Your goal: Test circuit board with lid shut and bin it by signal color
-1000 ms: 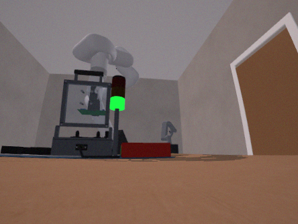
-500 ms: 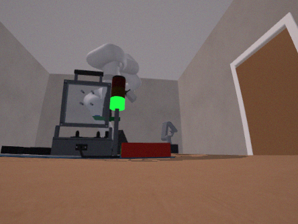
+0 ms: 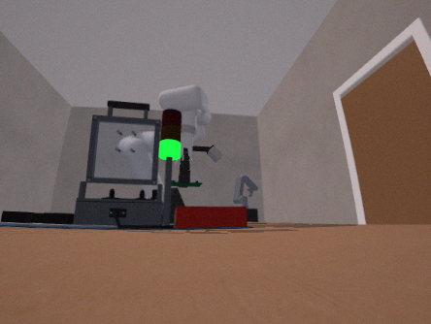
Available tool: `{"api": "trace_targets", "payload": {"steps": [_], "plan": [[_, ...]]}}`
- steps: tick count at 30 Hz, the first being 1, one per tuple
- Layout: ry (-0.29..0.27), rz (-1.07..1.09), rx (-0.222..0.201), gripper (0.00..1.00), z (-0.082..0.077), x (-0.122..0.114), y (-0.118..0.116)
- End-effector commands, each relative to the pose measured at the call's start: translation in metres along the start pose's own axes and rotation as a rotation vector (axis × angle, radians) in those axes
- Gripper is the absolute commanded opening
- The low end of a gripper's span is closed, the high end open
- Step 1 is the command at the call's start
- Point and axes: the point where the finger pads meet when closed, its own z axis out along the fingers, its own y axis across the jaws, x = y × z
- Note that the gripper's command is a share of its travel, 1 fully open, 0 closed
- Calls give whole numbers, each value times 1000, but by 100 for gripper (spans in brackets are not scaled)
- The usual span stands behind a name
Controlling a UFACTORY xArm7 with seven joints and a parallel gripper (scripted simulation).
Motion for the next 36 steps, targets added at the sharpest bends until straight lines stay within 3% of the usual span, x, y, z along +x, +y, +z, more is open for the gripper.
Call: {"api": "trace_targets", "payload": {"steps": [1,6,14,36], "plan": [[0,1,-4,79,6,22,-9],[0,1,-4,79,12,42,-19],[0,1,-4,79,15,53,-25],[0,1,-4,79,20,55,-26]]}}
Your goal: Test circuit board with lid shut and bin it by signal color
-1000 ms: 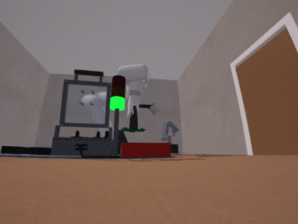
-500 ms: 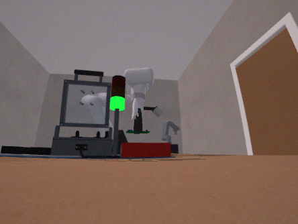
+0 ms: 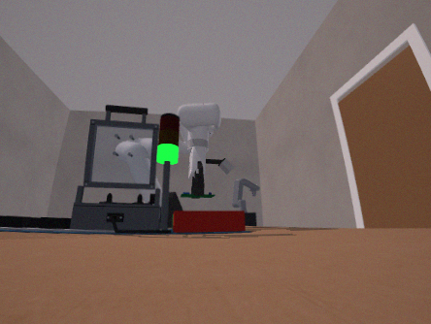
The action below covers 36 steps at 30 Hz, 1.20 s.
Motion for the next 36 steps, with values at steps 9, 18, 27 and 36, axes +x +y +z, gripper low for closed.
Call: {"api": "trace_targets", "payload": {"steps": [9,18,27,36], "plan": [[2,0,-2,79,13,1,0],[2,0,-2,79,39,1,0],[2,0,-2,79,61,1,0],[2,0,-2,79,83,1,0]]}}
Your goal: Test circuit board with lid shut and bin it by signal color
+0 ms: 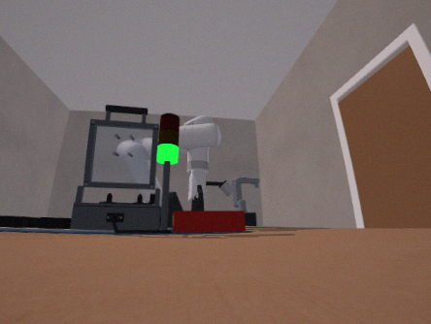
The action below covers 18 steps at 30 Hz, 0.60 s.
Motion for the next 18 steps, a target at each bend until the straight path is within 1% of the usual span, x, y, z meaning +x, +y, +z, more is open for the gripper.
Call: {"api": "trace_targets", "payload": {"steps": [1,10,18], "plan": [[3,0,-2,79,5,1,1],[3,0,-2,79,12,1,1],[3,0,-2,79,12,1,1]]}}
